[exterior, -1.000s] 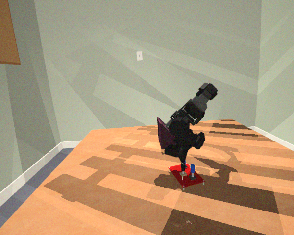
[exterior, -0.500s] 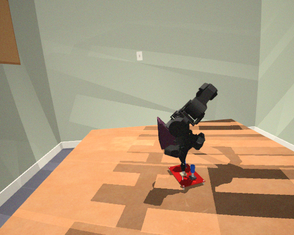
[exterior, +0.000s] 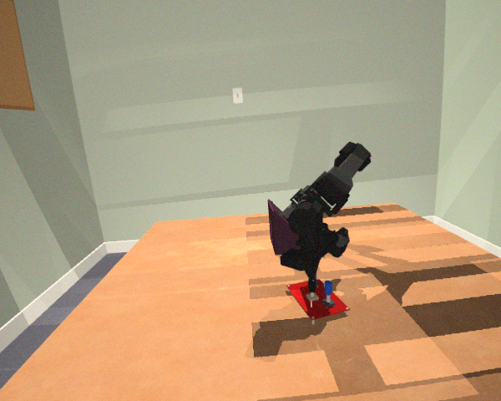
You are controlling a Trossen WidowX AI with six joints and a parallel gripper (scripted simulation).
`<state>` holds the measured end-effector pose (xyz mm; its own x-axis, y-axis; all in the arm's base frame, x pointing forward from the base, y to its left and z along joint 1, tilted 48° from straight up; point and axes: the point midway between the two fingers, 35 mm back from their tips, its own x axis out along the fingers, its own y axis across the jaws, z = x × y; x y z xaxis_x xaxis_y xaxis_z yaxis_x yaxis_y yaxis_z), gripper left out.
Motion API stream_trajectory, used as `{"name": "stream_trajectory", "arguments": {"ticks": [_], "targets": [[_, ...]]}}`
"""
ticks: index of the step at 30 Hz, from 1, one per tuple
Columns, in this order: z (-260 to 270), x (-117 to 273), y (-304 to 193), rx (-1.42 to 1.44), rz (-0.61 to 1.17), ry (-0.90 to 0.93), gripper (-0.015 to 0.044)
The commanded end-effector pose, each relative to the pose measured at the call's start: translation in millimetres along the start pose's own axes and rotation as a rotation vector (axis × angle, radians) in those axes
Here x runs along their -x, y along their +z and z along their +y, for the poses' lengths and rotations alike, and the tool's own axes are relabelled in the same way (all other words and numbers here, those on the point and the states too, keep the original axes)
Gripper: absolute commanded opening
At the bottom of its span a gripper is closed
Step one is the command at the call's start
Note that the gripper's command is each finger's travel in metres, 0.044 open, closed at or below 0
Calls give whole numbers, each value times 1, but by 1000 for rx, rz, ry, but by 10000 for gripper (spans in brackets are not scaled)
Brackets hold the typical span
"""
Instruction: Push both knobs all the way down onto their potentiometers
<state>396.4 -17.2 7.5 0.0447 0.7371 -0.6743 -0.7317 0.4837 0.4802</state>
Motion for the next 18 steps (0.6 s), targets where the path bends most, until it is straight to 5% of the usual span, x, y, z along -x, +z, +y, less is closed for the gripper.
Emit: {"name": "stream_trajectory", "arguments": {"ticks": [1,18], "targets": [[0,-1,0,-4,-3,2,0],[0,-2,0,-4,-3,2,0]]}}
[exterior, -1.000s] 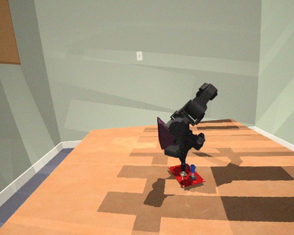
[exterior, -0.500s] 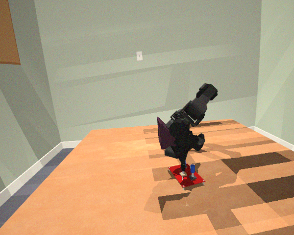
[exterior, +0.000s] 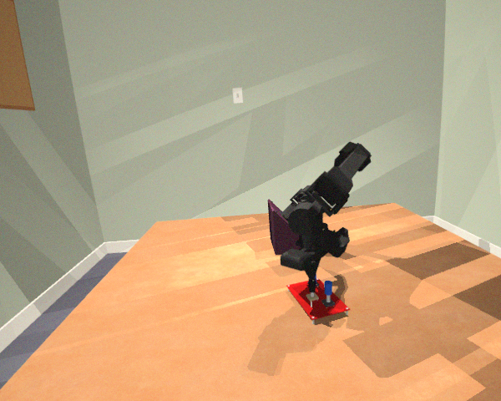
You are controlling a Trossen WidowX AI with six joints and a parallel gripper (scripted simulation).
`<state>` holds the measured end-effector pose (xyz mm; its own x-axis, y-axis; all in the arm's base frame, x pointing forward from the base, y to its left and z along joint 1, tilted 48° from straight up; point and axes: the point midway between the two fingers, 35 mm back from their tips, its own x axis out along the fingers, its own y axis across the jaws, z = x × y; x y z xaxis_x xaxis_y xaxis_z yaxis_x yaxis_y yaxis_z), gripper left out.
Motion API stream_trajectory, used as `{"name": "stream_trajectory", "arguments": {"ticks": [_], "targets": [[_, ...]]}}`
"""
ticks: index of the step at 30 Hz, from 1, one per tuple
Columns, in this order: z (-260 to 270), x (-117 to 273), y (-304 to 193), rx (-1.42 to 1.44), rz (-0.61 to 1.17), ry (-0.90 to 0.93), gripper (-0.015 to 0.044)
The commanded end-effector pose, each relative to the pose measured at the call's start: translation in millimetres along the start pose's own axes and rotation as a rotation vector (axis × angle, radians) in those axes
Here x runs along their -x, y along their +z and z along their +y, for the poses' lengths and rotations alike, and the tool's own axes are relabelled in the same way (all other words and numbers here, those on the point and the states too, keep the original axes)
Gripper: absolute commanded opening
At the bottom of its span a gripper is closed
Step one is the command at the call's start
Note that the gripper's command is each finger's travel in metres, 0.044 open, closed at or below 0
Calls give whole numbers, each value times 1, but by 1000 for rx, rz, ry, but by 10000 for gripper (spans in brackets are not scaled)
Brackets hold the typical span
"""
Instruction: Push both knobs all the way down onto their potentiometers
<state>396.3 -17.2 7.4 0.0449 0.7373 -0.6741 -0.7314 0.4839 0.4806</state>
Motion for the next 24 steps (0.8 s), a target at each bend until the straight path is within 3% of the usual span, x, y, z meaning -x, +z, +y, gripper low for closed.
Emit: {"name": "stream_trajectory", "arguments": {"ticks": [1,24], "targets": [[0,-2,0,-4,-2,2,0],[0,-4,0,-4,-3,2,0]]}}
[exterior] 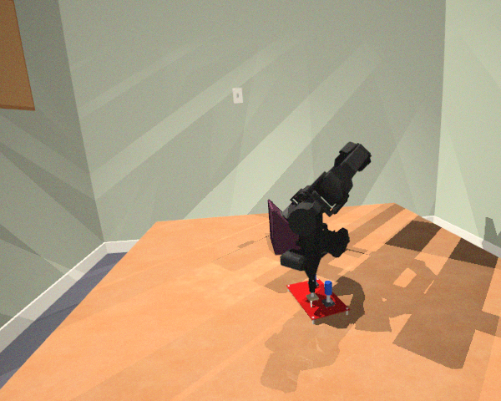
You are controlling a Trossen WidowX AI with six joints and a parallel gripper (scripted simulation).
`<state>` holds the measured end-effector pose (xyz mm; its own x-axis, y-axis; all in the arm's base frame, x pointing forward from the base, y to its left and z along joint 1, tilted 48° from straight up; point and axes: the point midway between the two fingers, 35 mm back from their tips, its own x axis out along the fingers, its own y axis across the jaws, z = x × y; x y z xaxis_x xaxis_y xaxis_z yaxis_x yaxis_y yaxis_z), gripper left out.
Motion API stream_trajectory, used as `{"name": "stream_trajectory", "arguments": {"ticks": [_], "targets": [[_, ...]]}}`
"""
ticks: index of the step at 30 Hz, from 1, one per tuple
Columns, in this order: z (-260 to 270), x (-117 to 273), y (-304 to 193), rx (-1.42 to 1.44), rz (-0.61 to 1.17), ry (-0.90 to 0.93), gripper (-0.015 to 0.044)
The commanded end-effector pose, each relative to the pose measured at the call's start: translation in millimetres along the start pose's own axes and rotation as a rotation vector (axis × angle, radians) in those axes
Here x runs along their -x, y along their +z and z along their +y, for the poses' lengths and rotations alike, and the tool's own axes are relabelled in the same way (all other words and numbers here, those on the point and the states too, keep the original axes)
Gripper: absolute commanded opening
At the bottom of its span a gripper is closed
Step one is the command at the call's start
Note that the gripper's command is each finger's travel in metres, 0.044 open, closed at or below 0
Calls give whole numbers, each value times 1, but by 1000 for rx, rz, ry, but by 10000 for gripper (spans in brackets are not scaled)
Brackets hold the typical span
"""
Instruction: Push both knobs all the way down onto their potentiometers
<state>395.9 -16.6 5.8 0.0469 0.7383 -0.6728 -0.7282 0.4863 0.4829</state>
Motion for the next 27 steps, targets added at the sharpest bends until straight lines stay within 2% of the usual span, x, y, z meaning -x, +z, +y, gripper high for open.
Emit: {"name": "stream_trajectory", "arguments": {"ticks": [1,27], "targets": [[1,-3,1,1,0,2,0],[1,-7,1,1,0,2,0]]}}
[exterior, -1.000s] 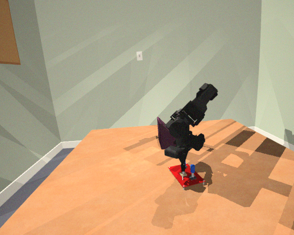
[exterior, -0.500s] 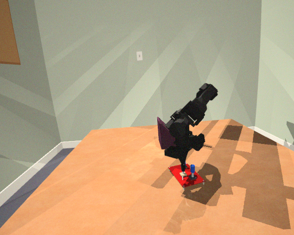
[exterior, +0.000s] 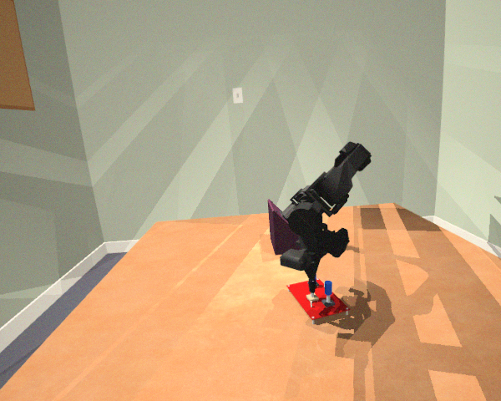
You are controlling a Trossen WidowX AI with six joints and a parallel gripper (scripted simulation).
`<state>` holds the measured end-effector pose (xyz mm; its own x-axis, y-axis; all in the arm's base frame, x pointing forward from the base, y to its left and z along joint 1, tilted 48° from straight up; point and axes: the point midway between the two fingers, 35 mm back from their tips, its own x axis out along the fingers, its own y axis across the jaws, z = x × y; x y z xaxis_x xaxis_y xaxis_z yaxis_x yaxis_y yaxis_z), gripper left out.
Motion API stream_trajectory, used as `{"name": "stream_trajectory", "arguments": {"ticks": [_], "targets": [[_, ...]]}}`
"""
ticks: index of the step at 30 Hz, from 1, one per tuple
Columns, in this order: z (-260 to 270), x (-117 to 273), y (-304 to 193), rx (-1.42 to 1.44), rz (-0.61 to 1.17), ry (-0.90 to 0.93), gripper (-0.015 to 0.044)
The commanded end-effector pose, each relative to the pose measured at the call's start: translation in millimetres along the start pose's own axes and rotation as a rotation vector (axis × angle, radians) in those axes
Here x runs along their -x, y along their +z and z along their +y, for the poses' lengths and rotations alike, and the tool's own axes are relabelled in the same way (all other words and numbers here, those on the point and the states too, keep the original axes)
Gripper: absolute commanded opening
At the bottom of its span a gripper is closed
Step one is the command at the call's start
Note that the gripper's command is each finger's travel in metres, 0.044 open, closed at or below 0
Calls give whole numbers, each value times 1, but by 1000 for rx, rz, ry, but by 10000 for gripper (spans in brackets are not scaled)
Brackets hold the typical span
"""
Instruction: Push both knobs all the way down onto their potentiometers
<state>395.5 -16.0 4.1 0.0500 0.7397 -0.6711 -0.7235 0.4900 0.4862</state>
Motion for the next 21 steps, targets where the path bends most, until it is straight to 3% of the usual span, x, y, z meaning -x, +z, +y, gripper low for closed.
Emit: {"name": "stream_trajectory", "arguments": {"ticks": [1,21], "targets": [[1,-5,2,8,4,3,0],[1,-8,2,8,3,3,0]]}}
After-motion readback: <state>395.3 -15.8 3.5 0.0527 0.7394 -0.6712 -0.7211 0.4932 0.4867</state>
